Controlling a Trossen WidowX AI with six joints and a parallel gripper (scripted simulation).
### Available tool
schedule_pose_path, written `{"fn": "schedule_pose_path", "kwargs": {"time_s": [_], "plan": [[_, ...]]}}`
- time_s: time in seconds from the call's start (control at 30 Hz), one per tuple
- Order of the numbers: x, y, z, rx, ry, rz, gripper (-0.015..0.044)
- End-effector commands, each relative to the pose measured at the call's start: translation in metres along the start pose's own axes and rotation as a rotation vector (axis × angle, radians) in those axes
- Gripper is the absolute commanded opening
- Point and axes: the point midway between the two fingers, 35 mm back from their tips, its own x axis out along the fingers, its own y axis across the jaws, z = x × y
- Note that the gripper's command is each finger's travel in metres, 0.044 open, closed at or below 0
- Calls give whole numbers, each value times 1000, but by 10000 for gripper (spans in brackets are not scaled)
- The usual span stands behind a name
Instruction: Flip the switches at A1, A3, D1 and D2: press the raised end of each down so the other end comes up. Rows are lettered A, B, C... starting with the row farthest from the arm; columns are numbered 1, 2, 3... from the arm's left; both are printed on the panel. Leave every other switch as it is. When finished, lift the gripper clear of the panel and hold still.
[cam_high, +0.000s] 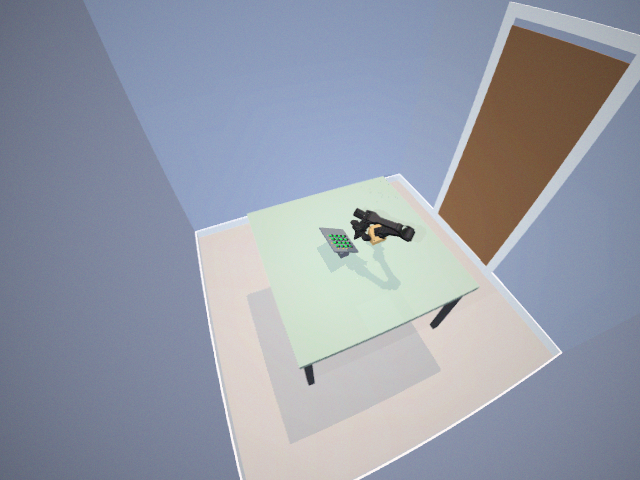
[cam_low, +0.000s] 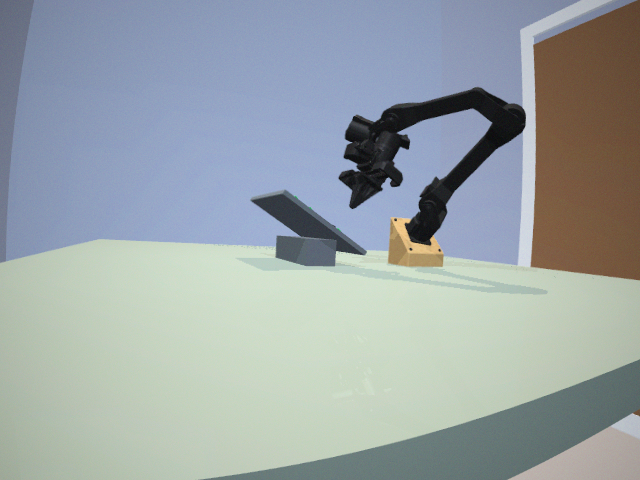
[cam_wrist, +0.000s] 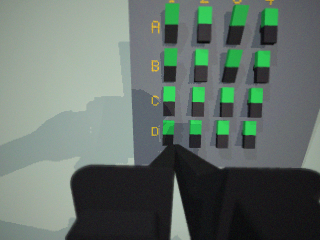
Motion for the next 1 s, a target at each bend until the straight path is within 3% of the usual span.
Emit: {"fn": "schedule_pose_path", "kwargs": {"time_s": [0.0, 0.1, 0.97], "plan": [[11, 1, -1, -6, 6, -5, 0], [32, 2, 0, -7, 20, -3, 0], [57, 2, 0, -7, 20, -1, 0]]}}
